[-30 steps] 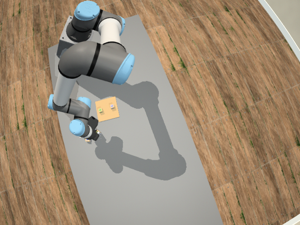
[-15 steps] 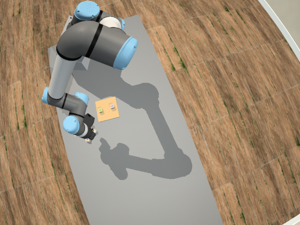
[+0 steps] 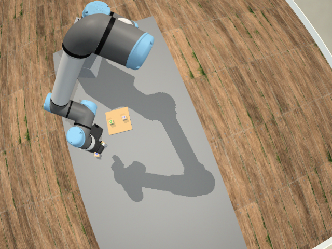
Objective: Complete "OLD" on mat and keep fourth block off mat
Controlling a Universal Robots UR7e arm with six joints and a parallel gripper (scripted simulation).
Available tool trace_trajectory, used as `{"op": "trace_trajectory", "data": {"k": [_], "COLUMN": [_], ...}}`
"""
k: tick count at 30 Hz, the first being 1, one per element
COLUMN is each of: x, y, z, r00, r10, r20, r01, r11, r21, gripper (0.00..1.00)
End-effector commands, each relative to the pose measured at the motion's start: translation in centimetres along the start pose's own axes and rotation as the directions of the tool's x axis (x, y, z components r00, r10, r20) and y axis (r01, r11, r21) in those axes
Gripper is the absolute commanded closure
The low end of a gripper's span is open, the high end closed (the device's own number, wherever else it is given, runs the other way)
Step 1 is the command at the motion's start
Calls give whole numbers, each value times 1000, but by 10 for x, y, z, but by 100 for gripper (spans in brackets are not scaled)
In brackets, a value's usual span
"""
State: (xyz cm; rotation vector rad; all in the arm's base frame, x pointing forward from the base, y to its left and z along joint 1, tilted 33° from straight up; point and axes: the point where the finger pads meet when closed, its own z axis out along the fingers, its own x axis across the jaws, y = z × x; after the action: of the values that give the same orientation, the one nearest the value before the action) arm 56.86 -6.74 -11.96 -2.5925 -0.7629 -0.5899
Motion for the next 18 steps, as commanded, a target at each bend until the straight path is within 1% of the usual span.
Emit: {"op": "trace_trajectory", "data": {"k": [1, 5, 7, 10, 13, 15, 17, 18], "x": [-1, -1, -3, -8, -15, -17, -17, -20], "y": [0, -4, -9, -24, -44, -54, -54, -63], "z": [-1, -1, -1, -1, 0, -1, -1, 0], "r00": [1000, 1000, 999, 994, 981, 972, 972, 962], "r10": [0, 13, 38, 105, 195, 236, 236, 274], "r20": [1, 1, 1, 1, 0, 0, 0, 1], "r01": [0, -13, -38, -105, -195, -236, -236, -274], "r11": [1000, 1000, 999, 994, 981, 972, 972, 962], "r21": [1, 0, 0, 0, -1, -1, -1, 0], "gripper": [51, 51, 51, 51, 51, 51, 51, 51]}}
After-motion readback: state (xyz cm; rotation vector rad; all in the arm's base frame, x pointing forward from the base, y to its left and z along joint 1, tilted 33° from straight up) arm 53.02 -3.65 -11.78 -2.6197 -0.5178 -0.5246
